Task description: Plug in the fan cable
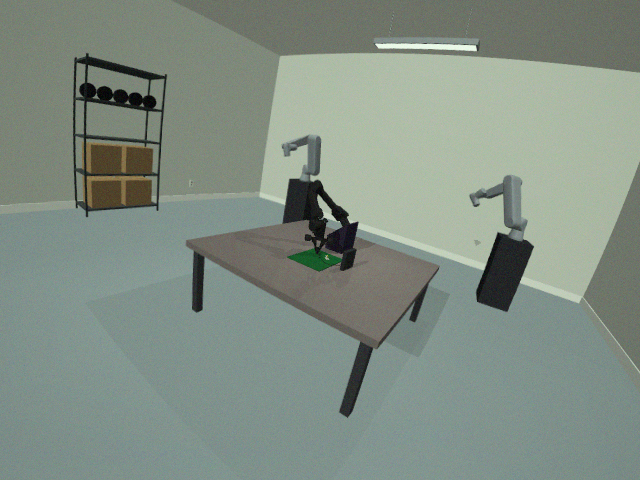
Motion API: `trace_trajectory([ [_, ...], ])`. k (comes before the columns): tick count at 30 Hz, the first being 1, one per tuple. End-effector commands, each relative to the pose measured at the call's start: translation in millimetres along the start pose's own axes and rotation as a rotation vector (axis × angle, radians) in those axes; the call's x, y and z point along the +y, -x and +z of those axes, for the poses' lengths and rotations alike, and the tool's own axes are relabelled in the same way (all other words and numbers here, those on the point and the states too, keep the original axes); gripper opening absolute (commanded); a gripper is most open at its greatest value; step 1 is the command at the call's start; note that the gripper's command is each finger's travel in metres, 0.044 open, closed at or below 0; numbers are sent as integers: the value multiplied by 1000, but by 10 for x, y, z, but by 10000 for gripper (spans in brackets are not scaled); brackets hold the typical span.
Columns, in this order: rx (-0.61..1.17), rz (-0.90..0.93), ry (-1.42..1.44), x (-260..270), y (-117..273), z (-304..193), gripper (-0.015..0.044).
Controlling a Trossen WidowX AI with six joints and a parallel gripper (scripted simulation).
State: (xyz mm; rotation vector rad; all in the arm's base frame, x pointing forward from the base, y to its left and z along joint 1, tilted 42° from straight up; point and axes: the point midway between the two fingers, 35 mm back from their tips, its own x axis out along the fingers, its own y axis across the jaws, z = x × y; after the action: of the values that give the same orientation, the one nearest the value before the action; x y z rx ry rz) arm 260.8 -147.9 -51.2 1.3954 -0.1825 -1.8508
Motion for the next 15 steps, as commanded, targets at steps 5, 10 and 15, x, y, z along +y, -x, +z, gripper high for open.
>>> trace_trajectory([
  [5, 19, 15, -6, 45, 415, -41, 0],
  [10, 21, 13, 41, -62, 411, -135, 0],
  [15, 23, 11, 206, -418, 414, -421, 0],
])
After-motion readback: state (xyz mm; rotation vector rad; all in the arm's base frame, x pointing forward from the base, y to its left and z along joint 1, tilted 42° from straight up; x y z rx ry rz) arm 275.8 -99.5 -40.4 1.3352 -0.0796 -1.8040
